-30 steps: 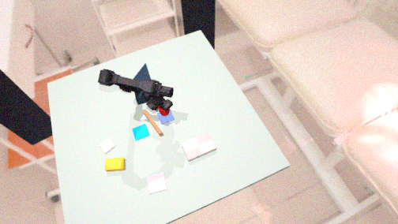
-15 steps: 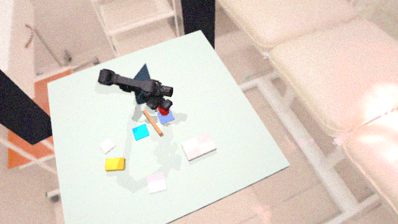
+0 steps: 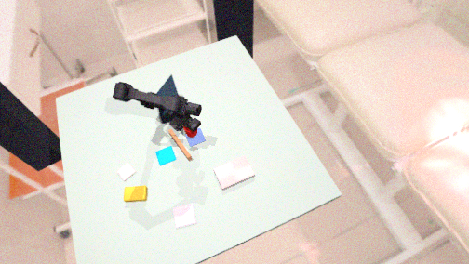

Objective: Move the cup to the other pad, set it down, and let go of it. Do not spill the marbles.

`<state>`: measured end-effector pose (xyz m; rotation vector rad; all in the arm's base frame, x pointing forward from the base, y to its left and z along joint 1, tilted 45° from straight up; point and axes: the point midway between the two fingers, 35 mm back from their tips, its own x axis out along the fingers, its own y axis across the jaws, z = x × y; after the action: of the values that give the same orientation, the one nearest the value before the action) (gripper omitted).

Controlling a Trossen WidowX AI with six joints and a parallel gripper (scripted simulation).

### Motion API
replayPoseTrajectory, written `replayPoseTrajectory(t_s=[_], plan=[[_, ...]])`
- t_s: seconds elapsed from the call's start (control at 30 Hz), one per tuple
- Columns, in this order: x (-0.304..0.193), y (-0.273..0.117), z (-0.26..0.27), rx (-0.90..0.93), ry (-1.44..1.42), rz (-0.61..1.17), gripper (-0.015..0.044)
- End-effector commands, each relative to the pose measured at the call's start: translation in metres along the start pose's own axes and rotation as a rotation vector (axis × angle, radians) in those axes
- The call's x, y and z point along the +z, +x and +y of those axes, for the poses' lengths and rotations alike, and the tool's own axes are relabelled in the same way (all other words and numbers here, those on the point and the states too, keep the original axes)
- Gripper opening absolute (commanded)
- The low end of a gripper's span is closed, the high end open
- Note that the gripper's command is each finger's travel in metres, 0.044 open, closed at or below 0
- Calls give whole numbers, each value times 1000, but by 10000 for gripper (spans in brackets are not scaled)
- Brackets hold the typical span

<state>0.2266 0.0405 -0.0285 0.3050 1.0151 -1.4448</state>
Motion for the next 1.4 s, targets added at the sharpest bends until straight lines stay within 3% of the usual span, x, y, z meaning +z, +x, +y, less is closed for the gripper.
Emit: replayPoseTrajectory(t_s=[0.0, 1.37], plan=[[9, 0, -4, -3, -3, -4, 0], [106, -4, -37, -6, 0, -5, 0]])
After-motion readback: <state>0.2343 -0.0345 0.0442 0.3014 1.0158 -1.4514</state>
